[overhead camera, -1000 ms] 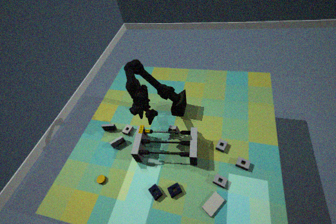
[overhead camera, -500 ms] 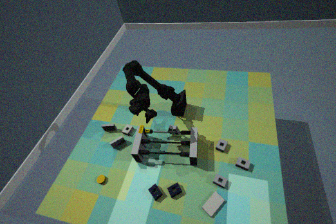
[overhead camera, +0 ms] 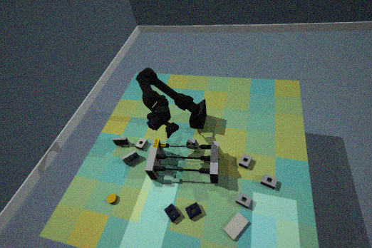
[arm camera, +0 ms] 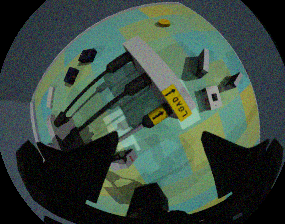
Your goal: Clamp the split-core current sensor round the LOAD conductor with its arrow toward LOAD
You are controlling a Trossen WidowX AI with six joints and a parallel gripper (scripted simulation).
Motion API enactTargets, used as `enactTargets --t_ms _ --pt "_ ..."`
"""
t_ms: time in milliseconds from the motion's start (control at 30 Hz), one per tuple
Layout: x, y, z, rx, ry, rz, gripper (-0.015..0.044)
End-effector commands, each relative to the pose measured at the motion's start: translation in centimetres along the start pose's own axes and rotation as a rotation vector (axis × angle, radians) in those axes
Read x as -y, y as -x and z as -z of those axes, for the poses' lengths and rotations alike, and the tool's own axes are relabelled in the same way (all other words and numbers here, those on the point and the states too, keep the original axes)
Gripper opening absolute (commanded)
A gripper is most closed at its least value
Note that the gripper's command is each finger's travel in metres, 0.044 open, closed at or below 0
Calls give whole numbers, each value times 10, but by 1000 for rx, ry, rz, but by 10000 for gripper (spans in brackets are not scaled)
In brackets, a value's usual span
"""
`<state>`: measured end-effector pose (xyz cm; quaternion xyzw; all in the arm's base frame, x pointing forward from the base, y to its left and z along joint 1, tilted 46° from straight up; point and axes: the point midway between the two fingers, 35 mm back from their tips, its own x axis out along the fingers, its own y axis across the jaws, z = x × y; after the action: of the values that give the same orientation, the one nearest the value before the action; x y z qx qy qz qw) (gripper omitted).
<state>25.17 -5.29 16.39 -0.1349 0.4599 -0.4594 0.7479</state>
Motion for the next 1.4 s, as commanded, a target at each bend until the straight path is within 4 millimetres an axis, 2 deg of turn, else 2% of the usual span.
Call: enactTargets --t_ms 0,133,200,233,500,1367 --pt "-53 -15 42 -137 195 -30 440" --pt "-96 -27 94 -285 369 -58 440" --pt "-106 -31 113 -335 424 -63 440" --pt "-107 -32 115 -342 431 -64 440" --pt "-108 -34 116 -342 431 -64 440" --pt "-108 -74 130 -341 431 -64 440"
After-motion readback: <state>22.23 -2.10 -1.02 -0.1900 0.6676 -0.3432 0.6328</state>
